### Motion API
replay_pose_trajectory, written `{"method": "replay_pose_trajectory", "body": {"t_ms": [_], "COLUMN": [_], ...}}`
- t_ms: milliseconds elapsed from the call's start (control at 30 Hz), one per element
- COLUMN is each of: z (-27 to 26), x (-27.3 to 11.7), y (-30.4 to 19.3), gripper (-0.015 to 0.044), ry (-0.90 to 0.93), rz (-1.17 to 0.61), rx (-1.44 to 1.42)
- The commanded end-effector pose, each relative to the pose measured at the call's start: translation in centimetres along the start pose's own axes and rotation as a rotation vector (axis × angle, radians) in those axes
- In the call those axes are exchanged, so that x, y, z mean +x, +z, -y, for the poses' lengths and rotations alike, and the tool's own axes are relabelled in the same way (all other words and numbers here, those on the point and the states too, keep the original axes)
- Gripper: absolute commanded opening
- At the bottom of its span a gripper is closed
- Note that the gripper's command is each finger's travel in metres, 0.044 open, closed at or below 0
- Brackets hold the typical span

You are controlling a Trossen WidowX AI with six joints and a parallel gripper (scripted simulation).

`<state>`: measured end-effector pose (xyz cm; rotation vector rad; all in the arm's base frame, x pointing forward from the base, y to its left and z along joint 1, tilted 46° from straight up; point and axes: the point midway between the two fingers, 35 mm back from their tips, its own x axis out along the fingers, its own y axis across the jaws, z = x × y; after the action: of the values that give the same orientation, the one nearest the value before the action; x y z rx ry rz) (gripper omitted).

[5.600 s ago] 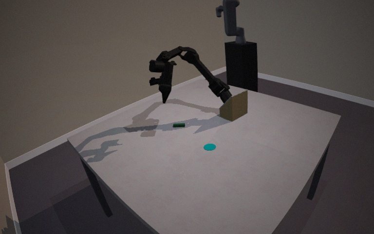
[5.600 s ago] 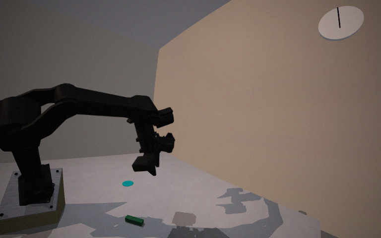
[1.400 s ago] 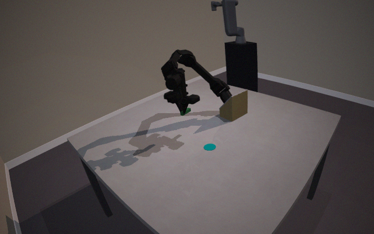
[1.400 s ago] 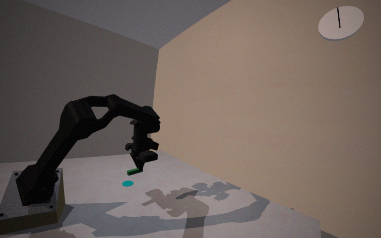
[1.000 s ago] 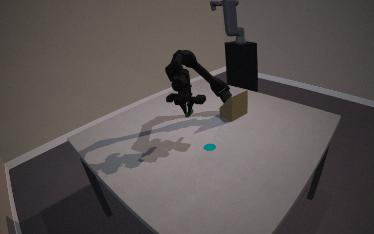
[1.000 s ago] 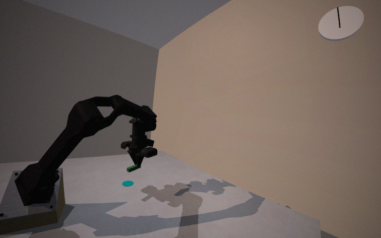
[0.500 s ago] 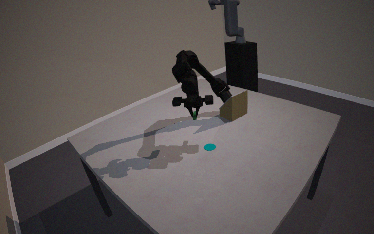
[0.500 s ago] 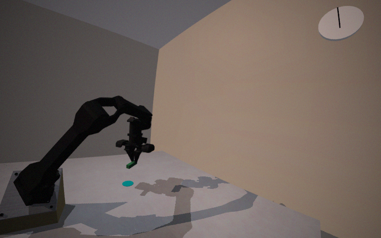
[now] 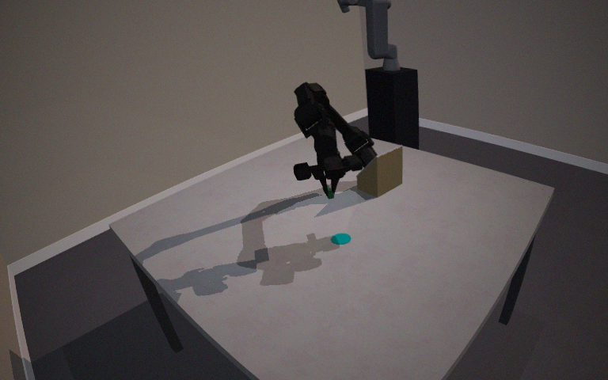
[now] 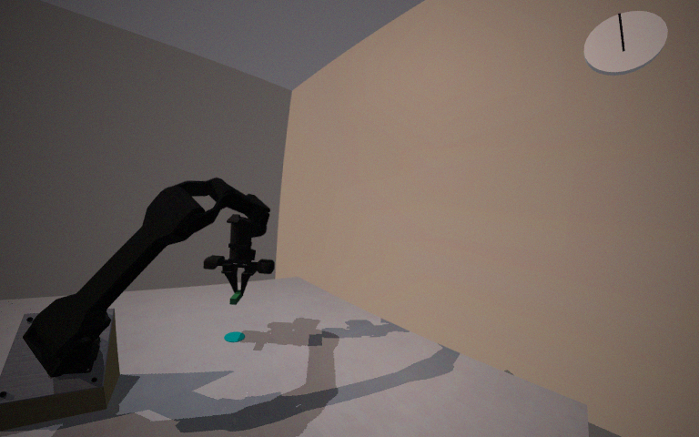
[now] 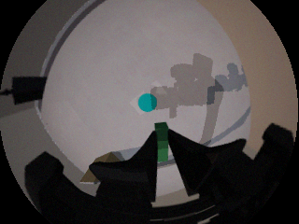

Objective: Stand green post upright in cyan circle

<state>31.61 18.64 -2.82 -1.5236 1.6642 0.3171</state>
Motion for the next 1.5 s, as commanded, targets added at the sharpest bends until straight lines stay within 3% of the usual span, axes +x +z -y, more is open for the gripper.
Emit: {"method": "replay_pose_trajectory", "body": {"t_ms": [0, 233, 1467], "z": [-0.7, -2.1, -2.7], "x": [-0.1, 0.1, 2.3], "y": [0.8, 2.0, 2.6], "gripper": [0.0023, 0.0023, 0.0023], "ry": [0.003, 0.001, 0.175], "rz": [0.002, -0.004, 0.189], "rx": [-0.068, -0.179, -0.147]}}
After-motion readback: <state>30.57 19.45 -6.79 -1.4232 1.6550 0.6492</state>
